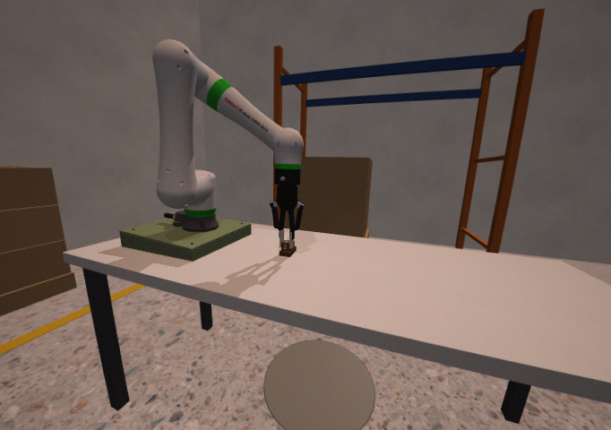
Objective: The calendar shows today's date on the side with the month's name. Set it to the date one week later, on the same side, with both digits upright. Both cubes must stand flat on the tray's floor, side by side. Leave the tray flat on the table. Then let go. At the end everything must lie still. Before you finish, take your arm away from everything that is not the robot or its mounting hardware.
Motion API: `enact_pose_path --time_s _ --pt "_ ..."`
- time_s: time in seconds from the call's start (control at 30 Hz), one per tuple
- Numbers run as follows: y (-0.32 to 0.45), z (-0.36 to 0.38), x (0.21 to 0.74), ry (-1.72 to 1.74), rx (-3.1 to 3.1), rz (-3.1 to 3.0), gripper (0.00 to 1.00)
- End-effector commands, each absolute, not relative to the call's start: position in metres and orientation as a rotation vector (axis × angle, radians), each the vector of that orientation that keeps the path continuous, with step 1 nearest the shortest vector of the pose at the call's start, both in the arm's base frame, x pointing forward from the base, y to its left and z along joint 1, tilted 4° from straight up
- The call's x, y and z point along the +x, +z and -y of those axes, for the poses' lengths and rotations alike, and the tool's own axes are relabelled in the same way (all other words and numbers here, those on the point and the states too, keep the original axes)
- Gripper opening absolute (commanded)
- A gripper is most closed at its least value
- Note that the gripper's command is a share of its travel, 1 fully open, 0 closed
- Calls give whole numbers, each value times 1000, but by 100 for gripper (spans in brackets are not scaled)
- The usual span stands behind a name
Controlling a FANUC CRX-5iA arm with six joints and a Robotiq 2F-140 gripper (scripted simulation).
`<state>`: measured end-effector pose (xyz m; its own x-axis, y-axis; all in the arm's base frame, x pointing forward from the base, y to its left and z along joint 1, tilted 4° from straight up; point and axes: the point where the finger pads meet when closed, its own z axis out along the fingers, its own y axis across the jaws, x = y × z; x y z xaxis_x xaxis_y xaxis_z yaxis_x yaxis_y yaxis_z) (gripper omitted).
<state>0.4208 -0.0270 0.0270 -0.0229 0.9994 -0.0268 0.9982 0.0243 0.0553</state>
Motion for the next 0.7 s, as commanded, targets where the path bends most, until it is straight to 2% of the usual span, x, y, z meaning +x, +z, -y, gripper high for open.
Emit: enact_pose_path --time_s 0.0,0.67 --pt "27 27 421 33 2154 -2206 17" --pt "21 27 421 33 2154 -2206 17"
